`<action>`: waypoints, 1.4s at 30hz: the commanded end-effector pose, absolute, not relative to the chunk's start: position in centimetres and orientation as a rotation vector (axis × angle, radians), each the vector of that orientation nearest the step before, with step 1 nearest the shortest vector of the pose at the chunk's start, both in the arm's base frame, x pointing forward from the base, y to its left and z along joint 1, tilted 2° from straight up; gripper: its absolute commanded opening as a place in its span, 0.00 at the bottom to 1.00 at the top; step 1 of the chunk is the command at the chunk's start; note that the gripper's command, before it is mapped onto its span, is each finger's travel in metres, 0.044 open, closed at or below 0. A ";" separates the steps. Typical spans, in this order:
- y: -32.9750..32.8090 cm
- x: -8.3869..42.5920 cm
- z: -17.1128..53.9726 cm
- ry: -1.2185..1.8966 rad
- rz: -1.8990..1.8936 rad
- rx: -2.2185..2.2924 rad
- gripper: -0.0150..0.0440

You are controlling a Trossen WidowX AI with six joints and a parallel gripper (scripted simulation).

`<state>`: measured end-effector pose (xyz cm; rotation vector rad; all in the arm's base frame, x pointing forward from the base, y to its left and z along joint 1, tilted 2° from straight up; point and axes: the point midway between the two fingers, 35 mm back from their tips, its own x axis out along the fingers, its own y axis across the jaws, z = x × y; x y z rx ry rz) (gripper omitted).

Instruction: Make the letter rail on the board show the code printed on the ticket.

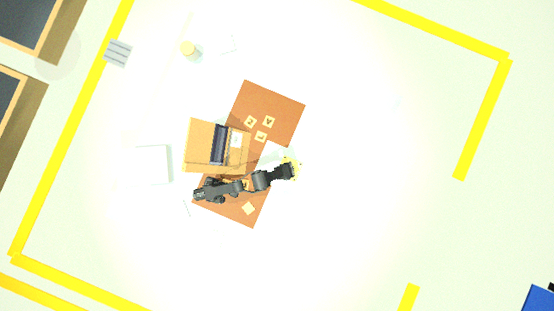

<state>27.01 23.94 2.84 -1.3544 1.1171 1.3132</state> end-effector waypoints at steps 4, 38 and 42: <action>23.9 27.1 2.8 1.114 1.309 -1.358 0.81; 24.0 26.7 4.0 1.115 1.309 -1.358 0.25; 24.0 26.6 4.2 1.115 1.309 -1.358 0.25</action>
